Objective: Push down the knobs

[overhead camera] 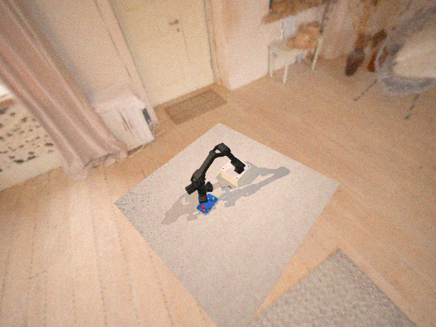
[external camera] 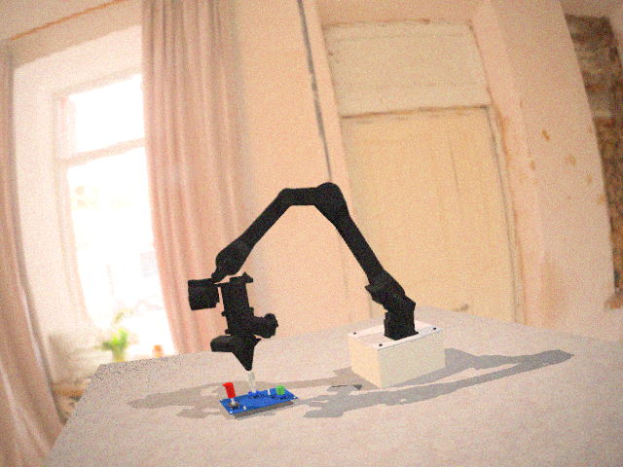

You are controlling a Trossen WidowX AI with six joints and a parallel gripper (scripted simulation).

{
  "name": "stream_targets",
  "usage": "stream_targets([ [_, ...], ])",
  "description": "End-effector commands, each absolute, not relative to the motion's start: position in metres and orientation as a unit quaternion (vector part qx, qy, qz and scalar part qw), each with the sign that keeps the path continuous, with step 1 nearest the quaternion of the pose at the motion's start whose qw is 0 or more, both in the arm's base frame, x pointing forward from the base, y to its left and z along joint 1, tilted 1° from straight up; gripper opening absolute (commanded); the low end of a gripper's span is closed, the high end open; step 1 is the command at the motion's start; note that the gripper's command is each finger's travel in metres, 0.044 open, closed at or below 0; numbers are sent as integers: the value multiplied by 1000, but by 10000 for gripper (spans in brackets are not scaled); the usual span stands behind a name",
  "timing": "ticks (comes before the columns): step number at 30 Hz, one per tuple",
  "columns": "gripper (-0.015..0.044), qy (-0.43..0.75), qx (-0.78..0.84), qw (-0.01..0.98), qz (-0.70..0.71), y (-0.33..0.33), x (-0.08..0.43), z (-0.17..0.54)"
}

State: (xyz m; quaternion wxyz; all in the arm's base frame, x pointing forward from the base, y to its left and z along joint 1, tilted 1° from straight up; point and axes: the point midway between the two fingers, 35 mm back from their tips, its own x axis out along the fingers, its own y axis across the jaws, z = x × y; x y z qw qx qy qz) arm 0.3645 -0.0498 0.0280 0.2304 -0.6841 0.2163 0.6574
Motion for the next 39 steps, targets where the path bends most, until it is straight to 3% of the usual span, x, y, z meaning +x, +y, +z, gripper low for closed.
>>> stream_targets([
  [1, 0, 214, -684, 230, 658, -49, 365, 26],
  [39, 0, 214, -684, 230, 658, -49, 365, 22],
])
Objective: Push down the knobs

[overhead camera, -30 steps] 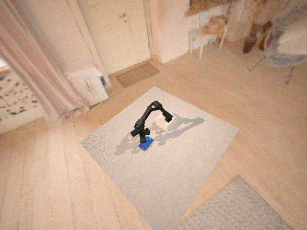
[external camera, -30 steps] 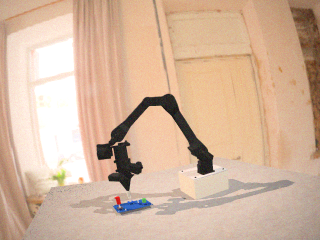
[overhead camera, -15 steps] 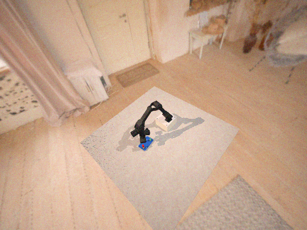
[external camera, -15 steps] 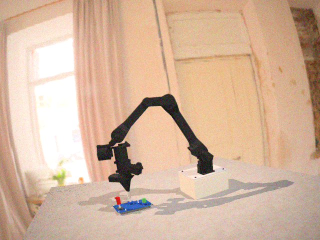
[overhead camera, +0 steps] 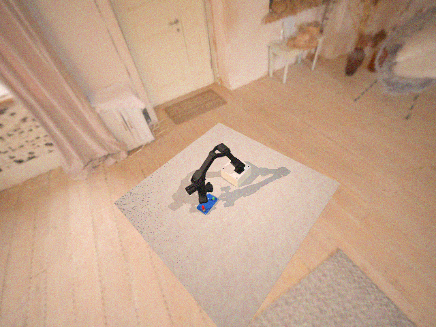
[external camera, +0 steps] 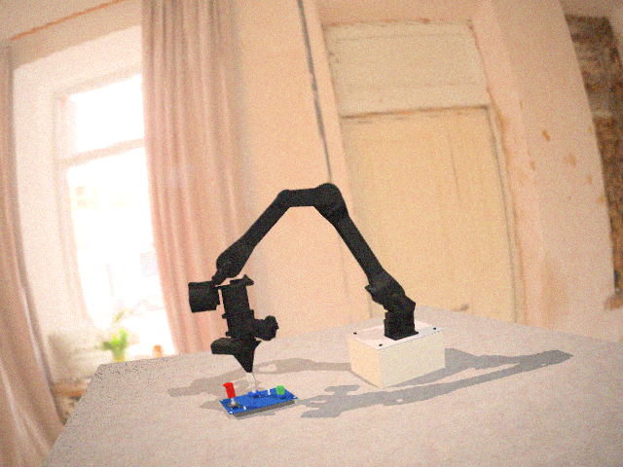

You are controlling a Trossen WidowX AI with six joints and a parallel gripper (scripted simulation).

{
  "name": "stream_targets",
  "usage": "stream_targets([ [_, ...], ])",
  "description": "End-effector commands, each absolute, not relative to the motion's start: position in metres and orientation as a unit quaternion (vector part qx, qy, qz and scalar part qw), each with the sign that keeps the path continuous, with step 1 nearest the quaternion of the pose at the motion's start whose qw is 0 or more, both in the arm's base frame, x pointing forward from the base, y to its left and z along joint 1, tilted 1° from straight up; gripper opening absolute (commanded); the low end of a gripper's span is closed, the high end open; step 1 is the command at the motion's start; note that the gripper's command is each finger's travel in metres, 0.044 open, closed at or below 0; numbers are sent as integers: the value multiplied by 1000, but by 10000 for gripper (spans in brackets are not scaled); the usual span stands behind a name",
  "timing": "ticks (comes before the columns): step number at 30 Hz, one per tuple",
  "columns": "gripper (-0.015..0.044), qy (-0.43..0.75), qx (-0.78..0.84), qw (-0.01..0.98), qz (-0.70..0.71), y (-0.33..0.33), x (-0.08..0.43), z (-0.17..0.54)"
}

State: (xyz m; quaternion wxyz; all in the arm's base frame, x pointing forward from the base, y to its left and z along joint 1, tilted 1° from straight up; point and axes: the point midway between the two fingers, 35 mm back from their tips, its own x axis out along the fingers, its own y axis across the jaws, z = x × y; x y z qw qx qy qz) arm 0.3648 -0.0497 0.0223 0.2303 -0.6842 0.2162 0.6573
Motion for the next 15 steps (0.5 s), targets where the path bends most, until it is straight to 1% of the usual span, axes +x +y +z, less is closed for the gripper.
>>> stream_targets([
  [1, 0, 214, -684, 230, 658, -49, 365, 21],
  [15, 0, 214, -684, 230, 658, -49, 365, 17],
])
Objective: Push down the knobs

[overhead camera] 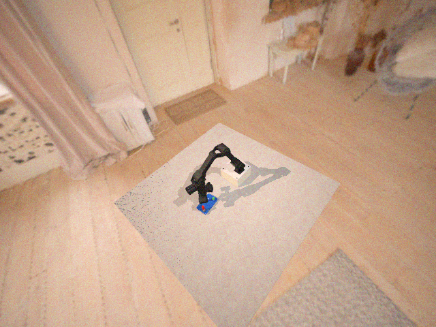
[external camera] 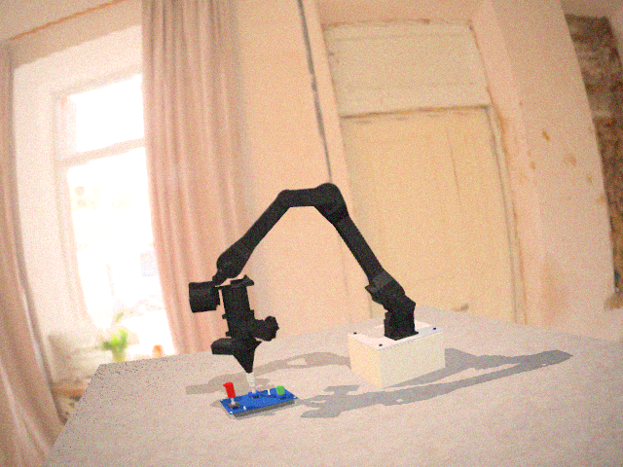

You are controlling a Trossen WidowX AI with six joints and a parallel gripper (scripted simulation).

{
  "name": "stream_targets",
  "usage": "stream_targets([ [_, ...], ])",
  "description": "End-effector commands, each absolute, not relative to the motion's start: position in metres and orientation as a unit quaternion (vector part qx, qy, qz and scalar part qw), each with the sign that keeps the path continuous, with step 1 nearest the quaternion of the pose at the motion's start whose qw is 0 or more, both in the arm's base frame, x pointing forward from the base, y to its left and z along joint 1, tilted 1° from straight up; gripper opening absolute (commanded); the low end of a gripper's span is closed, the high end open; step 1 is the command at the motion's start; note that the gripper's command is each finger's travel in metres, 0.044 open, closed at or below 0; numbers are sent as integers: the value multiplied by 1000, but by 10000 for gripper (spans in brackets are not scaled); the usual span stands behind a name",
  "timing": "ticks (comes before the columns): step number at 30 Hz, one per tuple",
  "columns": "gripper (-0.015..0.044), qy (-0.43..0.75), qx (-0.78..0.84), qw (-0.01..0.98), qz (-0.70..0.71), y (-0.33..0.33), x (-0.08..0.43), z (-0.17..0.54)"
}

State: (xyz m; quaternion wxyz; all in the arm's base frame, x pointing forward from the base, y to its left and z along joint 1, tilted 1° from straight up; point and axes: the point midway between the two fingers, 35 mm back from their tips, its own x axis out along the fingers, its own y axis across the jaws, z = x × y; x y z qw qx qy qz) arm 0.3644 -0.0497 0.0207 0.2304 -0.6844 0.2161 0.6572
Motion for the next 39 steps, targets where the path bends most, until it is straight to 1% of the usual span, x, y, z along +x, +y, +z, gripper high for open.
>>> stream_targets([
  [1, 0, 214, -684, 230, 658, -49, 365, 16],
  [39, 0, 214, -684, 230, 658, -49, 365, 3],
])
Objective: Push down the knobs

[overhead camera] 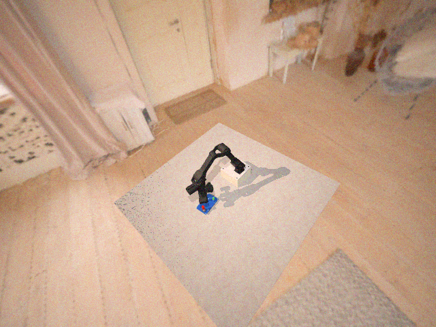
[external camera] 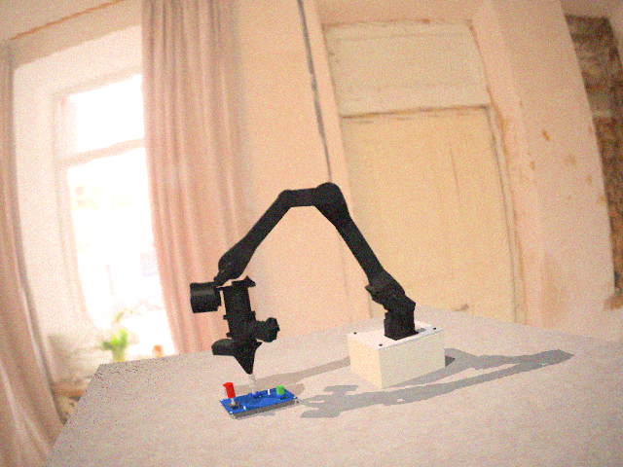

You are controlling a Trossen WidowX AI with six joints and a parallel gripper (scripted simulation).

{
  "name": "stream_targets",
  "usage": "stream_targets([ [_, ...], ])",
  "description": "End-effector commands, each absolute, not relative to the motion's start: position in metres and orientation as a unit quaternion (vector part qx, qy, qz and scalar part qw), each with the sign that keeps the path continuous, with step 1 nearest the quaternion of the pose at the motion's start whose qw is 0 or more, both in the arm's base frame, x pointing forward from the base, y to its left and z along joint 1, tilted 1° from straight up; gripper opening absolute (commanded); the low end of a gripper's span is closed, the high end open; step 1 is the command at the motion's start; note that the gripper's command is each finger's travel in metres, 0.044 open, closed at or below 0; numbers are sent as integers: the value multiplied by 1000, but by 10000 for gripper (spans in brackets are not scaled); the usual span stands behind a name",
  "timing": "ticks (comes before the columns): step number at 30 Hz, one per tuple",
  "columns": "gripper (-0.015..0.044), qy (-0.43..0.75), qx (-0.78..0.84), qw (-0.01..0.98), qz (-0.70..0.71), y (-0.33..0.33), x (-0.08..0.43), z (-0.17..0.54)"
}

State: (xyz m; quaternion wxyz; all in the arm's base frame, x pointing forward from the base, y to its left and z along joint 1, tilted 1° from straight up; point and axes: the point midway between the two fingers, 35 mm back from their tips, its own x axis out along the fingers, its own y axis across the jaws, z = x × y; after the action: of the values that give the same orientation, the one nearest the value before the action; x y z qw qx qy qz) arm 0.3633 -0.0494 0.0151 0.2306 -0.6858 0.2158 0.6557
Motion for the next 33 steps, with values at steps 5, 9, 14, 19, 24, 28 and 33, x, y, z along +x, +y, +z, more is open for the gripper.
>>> stream_targets([
  [5, 0, 214, -684, 230, 658, -49, 365, 3],
  [9, 0, 214, -684, 230, 658, -49, 365, 0],
  [14, 0, 214, -684, 230, 658, -49, 366, -2],
  [19, 0, 214, -684, 230, 658, -49, 366, -2],
  [24, 0, 214, -684, 230, 658, -49, 366, -5],
  [28, 0, 214, -684, 230, 658, -49, 366, -7],
  [33, 0, 214, -684, 230, 658, -49, 366, -7],
])
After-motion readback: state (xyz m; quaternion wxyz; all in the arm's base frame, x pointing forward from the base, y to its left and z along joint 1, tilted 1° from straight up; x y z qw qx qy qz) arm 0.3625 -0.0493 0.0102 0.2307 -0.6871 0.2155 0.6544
